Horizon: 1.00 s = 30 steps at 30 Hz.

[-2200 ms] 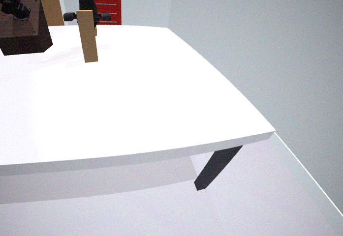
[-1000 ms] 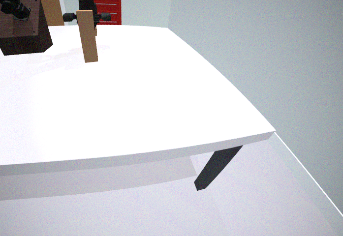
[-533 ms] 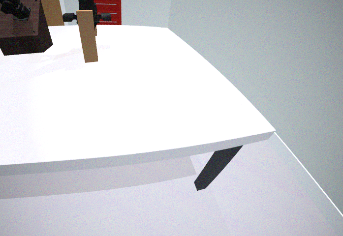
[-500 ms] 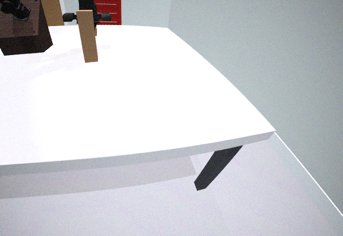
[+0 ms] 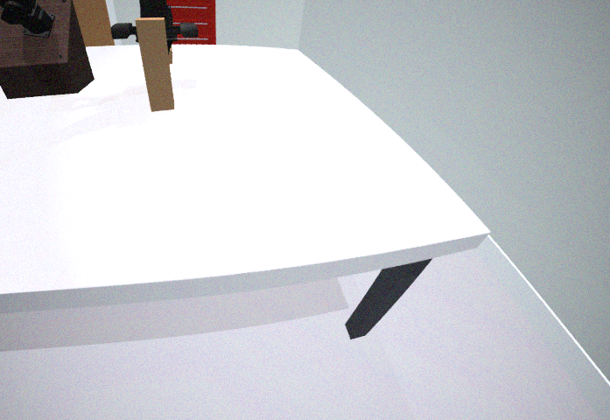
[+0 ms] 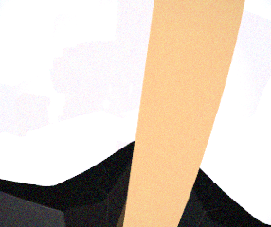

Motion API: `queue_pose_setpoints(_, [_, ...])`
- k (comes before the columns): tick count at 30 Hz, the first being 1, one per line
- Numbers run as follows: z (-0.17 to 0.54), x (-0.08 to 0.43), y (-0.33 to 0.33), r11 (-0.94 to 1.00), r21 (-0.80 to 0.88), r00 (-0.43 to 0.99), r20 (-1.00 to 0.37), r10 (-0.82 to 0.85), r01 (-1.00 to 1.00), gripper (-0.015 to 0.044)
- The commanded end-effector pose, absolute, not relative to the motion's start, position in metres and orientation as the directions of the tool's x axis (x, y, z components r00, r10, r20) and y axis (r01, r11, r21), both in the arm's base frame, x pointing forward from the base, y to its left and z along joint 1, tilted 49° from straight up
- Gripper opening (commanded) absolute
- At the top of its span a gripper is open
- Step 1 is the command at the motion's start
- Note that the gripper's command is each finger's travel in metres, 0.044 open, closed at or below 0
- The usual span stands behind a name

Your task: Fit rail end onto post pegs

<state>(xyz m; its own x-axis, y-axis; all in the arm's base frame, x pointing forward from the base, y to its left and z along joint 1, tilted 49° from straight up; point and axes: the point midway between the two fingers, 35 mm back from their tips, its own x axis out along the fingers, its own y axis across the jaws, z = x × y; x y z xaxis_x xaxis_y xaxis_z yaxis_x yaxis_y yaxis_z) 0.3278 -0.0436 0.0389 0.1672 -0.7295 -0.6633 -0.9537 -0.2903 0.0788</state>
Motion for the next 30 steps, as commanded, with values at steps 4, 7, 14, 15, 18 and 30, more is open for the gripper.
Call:
queue_pose_setpoints(4, [0.039, 0.328, -0.044, -0.29, 0.079, 0.167, -0.663, -0.73, -0.954, 0.0236])
queue_pose_setpoints(7, [0.039, 0.328, -0.044, -0.29, 0.079, 0.167, -0.663, -0.73, -0.954, 0.0315])
queue_pose_setpoints(14, [0.039, 0.328, -0.044, -0.29, 0.079, 0.167, -0.663, -0.73, -0.954, 0.044])
queue_pose_setpoints(15, [0.039, 0.328, -0.044, -0.29, 0.079, 0.167, -0.663, -0.73, -0.954, 0.044])
queue_pose_setpoints(18, [0.037, 0.322, -0.023, -0.293, 0.077, 0.17, -0.665, -0.727, -0.953, 0.044])
queue_pose_setpoints(30, [0.036, 0.315, -0.003, -0.296, 0.075, 0.174, -0.664, -0.727, -0.952, 0.044])
